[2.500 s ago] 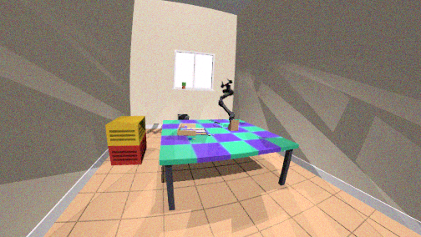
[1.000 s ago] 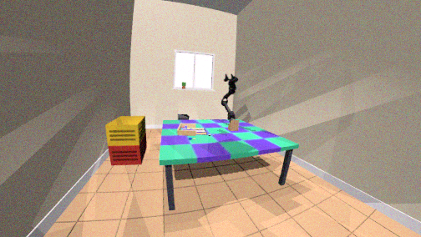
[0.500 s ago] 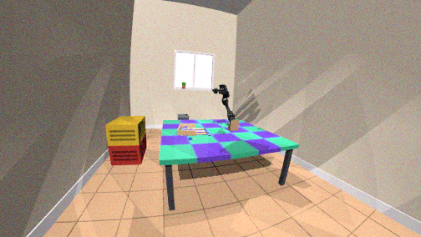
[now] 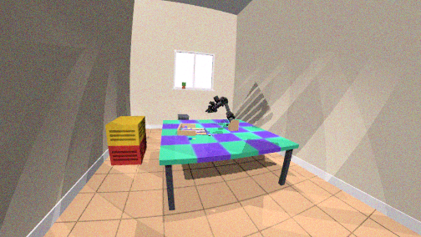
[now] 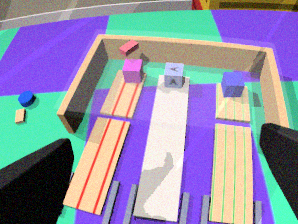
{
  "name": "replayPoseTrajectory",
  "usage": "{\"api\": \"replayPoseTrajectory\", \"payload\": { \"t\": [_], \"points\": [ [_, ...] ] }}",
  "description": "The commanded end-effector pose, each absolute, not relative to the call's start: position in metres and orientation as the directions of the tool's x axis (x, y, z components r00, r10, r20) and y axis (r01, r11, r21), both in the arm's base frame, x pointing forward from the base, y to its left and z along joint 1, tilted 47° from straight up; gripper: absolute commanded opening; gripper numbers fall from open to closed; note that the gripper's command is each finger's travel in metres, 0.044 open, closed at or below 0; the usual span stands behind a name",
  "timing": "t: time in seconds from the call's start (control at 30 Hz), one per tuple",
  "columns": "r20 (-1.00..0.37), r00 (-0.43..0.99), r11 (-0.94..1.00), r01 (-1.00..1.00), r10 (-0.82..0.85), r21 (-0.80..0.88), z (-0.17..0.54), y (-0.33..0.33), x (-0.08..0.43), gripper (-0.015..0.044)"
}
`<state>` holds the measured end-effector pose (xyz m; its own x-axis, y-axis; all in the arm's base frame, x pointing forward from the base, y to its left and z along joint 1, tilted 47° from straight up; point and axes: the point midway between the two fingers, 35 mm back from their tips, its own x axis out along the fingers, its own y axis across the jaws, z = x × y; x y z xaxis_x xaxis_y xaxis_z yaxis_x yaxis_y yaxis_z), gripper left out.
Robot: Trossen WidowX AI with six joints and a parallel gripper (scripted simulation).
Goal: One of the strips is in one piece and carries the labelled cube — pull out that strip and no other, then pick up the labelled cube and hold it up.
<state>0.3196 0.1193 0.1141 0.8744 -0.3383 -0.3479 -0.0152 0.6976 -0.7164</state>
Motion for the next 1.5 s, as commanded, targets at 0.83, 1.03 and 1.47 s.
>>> {"api": "replayPoseTrajectory", "payload": {
  "t": [0.83,1.03,1.47],
  "points": [
    [-0.596,0.564,0.74,0.042,-0.573,-0.671,0.064,0.081,0.377,0.0085],
    [-0.672,0.333,0.735,0.107,-0.661,-0.67,0.043,0.058,0.393,0.0],
    [-0.69,0.045,0.684,0.196,-0.722,-0.703,0.019,0.035,0.395,0.0]
  ]
}}
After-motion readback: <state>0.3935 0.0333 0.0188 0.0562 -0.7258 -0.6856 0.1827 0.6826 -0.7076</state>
